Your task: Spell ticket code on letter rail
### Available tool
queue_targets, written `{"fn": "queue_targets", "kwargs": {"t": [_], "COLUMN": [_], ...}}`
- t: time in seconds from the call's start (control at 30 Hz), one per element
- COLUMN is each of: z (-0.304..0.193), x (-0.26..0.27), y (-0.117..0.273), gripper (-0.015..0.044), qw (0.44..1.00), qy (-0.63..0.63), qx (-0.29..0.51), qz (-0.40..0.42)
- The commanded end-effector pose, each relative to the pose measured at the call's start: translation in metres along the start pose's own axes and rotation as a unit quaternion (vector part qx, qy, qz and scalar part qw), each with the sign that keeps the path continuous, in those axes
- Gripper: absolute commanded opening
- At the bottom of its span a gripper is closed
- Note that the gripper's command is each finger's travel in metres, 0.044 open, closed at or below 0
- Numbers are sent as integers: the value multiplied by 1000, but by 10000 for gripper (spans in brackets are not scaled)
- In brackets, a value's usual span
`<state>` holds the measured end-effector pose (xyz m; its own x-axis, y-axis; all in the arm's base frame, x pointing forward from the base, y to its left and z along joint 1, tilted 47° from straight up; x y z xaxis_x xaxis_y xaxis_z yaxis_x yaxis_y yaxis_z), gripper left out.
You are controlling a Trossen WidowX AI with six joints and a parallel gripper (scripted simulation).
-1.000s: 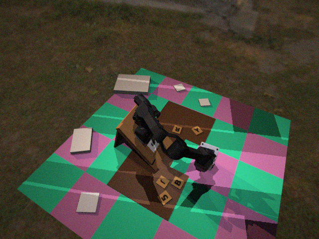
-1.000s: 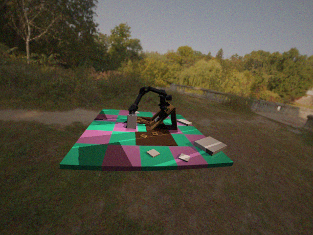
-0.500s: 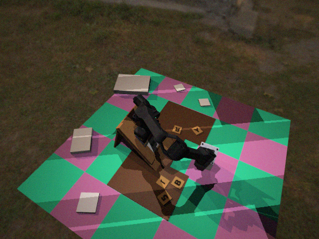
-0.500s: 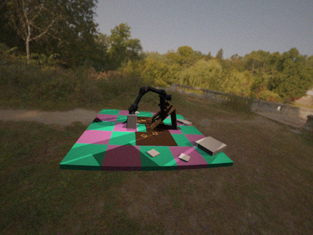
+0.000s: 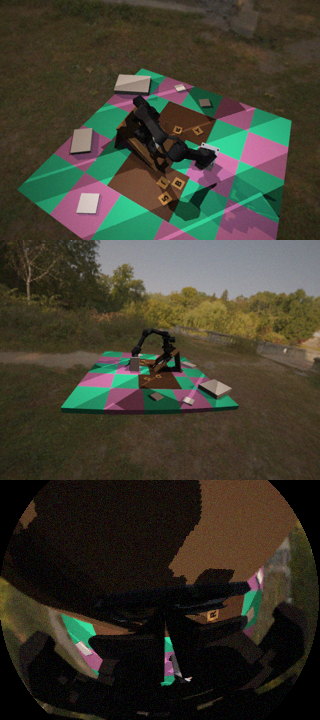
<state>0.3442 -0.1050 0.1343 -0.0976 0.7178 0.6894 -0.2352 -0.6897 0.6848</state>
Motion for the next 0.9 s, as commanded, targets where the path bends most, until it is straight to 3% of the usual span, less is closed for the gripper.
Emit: {"fn": "queue_targets", "kwargs": {"t": [0.0,0.87], "z": [0,-16], "x": [2,4], "y": [0,19], "gripper": [0,0], "qw": [1000,1000], "qy": [-3,-4], "qx": [0,0], "qz": [2,2]}}
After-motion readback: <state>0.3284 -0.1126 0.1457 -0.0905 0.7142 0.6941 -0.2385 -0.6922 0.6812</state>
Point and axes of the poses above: the point midway between the two fingers, 35 mm back from their tips, its own y axis back along the fingers, its own x axis across the jaws, z = x × y, the point moved 6 cm from there along y, back along the fingers, and after that the axes turned 11 degrees about y, right-handed, at the moved point
